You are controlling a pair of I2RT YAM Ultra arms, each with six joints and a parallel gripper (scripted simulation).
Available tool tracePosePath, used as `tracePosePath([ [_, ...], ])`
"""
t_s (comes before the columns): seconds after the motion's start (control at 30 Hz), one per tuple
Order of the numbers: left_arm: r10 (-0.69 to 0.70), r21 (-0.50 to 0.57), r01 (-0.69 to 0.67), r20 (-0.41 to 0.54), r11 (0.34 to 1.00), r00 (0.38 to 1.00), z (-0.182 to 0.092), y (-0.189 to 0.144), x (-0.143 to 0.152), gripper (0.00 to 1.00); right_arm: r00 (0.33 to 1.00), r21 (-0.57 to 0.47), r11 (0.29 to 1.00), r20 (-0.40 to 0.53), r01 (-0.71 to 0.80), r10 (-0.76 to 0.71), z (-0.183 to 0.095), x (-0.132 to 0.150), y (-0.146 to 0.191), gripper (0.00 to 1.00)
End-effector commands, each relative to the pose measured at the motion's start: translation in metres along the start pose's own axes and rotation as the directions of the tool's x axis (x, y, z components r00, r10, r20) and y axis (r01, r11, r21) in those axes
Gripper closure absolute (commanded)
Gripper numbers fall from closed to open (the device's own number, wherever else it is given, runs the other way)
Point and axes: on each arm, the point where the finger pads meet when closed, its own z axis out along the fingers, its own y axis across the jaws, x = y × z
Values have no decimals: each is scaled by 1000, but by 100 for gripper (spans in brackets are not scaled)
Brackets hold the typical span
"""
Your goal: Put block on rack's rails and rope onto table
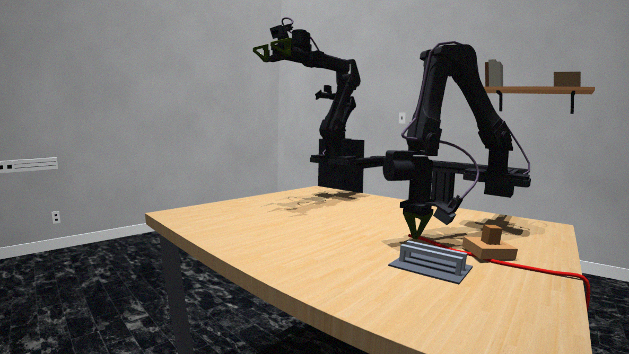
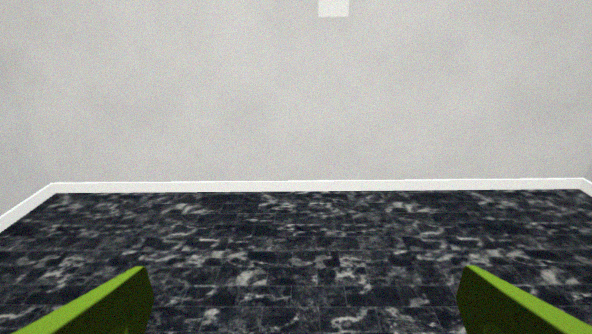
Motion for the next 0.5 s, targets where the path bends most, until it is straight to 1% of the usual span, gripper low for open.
tracePosePath([
  [0.0, 14, -2, -14, 13, 1000, 1000, -4, 7, 1, 91, 995, -17, 1000, 102, 7, -5, -13, -41, 5, 0],
  [0.13, 19, 0, -19, 12, 1000, 1000, 1, -1, 7, 91, 995, -17, 1000, 102, 7, -5, -13, -41, 5, 0],
  [0.27, 25, 37, -25, -8, 999, 1000, -10, -13, 17, 91, 995, -17, 1000, 102, 7, -5, -13, -41, 5, 0],
  [0.37, 33, 10, -33, 8, 999, 999, -1, -5, 15, 91, 995, -17, 1000, 102, 7, -5, -13, -41, 5, 0],
  [0.47, 35, 9, -35, 8, 999, 999, -1, -5, 16, 91, 995, -17, 1000, 102, 7, -5, -13, -41, 5, 0],
])
